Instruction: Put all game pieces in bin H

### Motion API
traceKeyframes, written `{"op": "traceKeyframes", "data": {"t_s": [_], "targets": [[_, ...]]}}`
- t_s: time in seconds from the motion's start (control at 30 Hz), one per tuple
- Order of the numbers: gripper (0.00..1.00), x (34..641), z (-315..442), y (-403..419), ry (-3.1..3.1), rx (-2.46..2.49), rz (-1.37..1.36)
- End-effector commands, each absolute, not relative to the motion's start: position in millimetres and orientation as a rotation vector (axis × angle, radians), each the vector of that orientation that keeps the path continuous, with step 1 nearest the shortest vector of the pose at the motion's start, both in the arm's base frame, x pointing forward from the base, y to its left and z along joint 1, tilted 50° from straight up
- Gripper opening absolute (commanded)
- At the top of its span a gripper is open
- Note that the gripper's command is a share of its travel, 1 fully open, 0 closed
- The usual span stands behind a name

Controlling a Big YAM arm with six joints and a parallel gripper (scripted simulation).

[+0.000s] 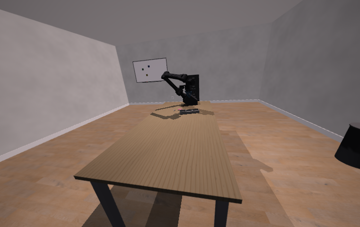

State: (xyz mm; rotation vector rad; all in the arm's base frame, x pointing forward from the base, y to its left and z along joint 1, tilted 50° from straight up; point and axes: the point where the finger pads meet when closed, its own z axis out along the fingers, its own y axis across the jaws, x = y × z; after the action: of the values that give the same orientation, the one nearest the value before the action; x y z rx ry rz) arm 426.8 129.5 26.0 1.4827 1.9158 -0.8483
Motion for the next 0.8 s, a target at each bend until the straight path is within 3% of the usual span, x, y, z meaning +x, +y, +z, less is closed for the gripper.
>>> {"op": "traceKeyframes", "data": {"t_s": [0.0, 0.77], "targets": [[1.0, 436, 33, 127, 1.885, 1.521, -0.8], [1.0, 436, 34, 137, 1.898, 1.5, -0.795]]}}
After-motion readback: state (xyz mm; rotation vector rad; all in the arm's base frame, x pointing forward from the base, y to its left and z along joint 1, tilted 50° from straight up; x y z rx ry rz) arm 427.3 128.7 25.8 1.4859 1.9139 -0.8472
